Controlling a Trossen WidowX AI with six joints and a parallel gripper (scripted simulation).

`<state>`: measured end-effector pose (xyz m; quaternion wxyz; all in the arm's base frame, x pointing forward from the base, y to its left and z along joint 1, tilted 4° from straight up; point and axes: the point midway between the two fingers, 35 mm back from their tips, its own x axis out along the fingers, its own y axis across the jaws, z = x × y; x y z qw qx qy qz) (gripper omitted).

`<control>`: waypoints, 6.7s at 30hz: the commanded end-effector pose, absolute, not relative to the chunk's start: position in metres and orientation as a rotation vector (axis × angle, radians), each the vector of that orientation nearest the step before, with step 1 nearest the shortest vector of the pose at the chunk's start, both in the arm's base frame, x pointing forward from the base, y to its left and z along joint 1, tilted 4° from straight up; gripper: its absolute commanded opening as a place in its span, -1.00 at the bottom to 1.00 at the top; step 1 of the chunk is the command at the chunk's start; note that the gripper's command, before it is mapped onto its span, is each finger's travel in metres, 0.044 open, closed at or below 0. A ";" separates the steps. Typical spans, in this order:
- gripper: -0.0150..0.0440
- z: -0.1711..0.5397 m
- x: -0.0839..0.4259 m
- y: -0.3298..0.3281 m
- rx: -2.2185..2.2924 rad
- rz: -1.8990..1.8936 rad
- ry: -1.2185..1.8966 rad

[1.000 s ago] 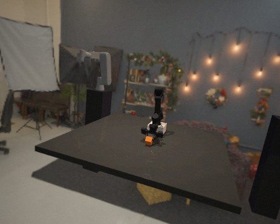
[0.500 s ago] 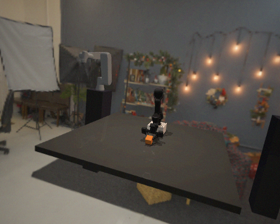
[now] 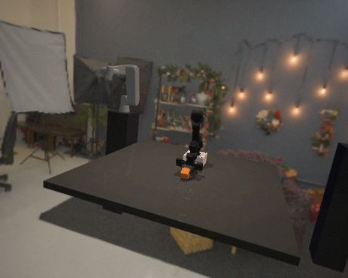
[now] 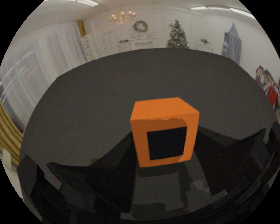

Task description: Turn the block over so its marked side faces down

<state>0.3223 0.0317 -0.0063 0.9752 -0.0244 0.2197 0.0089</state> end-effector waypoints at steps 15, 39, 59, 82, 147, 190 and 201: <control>1.00 -0.005 0.323 0.031 -0.053 0.015 0.436; 1.00 -0.005 0.323 0.031 -0.053 0.015 0.436; 1.00 0.057 0.318 0.036 -0.048 0.006 0.844; 1.00 0.068 0.315 0.035 -0.061 -0.002 1.087; 0.29 0.003 0.341 0.034 -0.057 -0.016 1.498; -0.49 0.026 0.342 0.035 -0.060 -0.007 1.296; -0.49 0.024 0.339 0.035 -0.059 -0.002 1.118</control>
